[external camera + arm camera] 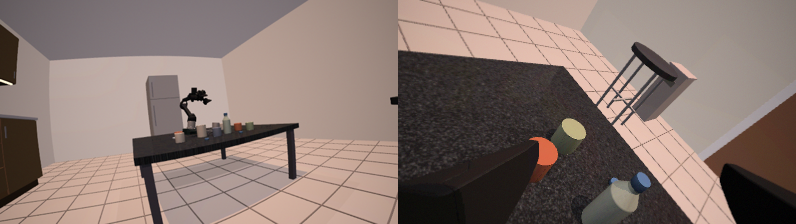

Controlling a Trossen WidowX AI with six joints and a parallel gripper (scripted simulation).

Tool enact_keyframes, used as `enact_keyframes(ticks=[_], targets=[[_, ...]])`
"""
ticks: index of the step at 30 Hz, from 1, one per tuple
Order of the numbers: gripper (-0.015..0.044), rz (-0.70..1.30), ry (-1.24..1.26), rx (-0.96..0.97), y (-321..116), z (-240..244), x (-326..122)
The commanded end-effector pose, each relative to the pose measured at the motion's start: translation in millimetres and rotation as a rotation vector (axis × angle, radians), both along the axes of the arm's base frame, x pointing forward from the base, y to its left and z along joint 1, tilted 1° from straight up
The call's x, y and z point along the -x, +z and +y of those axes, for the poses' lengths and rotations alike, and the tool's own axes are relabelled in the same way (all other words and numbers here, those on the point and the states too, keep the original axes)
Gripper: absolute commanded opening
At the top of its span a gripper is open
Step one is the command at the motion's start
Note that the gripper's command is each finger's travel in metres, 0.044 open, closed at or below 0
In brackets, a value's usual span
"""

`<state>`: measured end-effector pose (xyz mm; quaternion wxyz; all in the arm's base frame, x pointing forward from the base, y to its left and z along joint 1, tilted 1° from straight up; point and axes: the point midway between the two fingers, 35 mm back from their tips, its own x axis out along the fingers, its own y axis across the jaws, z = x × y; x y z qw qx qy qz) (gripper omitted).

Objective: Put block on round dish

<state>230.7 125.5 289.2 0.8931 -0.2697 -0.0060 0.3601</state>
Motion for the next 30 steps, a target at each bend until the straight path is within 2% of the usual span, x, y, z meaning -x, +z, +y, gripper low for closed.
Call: enact_keyframes(ticks=[1, 13, 26, 30], targets=[[0.0440, 0.094, -0.088, -0.014, -8.0, -17.1, -0.7], [0.0440, 0.400, -0.358, -0.062, -46.2, -66.3, 12.2], [0.0440, 0.717, -0.664, -0.147, -82.7, -108.8, 51.6], [0.0440, 0.752, -0.700, -0.158, -86.3, -112.5, 57.5]])
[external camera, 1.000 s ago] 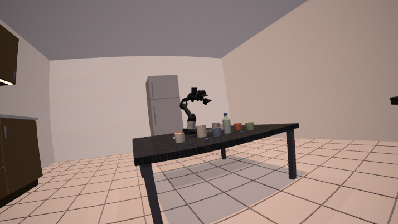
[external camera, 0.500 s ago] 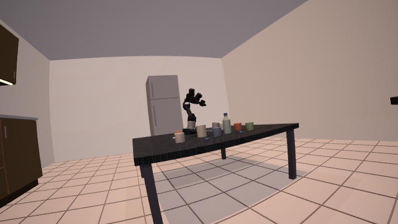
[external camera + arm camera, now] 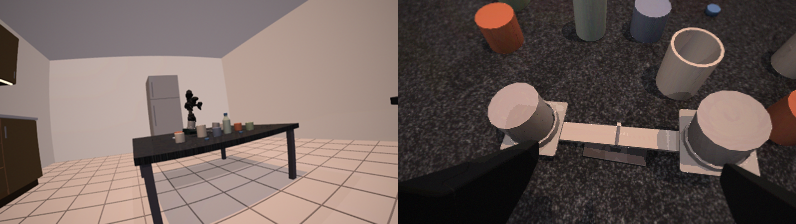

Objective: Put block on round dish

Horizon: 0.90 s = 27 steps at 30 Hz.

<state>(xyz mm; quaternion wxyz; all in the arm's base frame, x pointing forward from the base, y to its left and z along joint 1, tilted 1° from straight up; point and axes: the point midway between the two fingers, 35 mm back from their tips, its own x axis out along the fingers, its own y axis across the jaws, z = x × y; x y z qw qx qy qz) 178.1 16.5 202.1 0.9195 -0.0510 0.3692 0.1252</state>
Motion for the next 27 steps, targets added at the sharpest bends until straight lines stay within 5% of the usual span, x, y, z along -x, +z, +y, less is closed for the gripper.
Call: enact_keyframes(ticks=[1, 27], targets=[[0.0440, 0.020, -0.036, -0.009, 0.8, -3.5, 4.9], [0.0440, 0.467, -0.477, -0.397, -12.3, 37.7, -41.8]])
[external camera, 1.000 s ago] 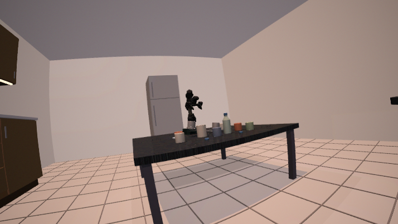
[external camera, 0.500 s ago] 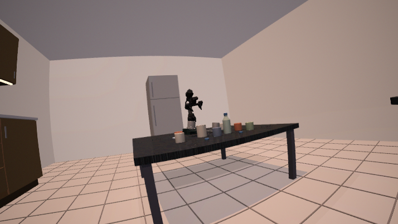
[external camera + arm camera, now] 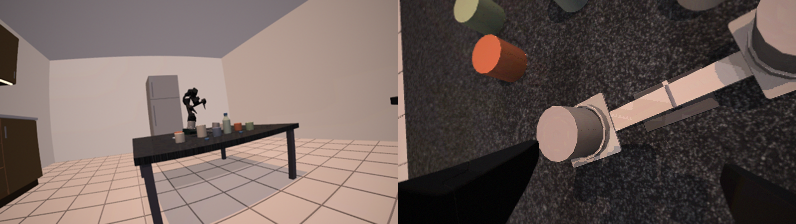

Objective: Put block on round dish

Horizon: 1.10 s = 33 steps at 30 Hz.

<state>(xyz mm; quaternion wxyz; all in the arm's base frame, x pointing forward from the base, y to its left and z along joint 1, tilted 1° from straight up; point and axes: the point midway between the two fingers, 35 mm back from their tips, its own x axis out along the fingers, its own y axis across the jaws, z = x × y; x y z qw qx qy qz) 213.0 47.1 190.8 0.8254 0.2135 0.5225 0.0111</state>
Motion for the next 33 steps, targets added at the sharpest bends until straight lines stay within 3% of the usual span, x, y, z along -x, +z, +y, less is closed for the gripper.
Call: enact_keyframes(ticks=[1, 20, 33], targets=[[0.0440, 0.081, -0.093, -0.043, -2.3, 9.9, -9.0], [0.0440, 0.452, -0.572, -0.105, -44.1, 76.9, -38.3], [0.0440, 0.563, -0.956, -0.055, -81.8, 125.6, -45.2]])
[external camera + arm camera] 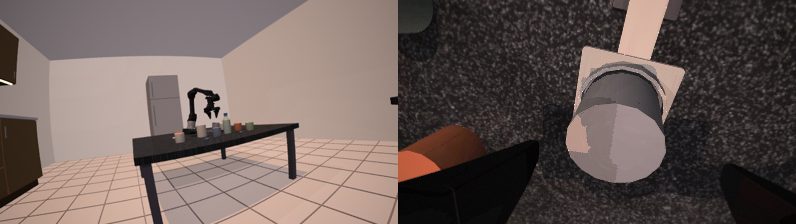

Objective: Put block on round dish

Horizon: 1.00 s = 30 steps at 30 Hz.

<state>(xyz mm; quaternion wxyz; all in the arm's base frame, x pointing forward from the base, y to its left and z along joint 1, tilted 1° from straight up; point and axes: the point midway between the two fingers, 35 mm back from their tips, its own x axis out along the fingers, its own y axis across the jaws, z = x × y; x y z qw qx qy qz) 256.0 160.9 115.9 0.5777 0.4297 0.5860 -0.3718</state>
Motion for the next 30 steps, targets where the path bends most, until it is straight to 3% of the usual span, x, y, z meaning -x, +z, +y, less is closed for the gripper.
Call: enact_keyframes(ticks=[1, 30], targets=[[0.0440, 0.025, -0.110, 0.036, -9.5, 14.8, -2.3], [0.0440, 0.030, -0.129, 0.043, -48.6, 19.1, -4.1]])
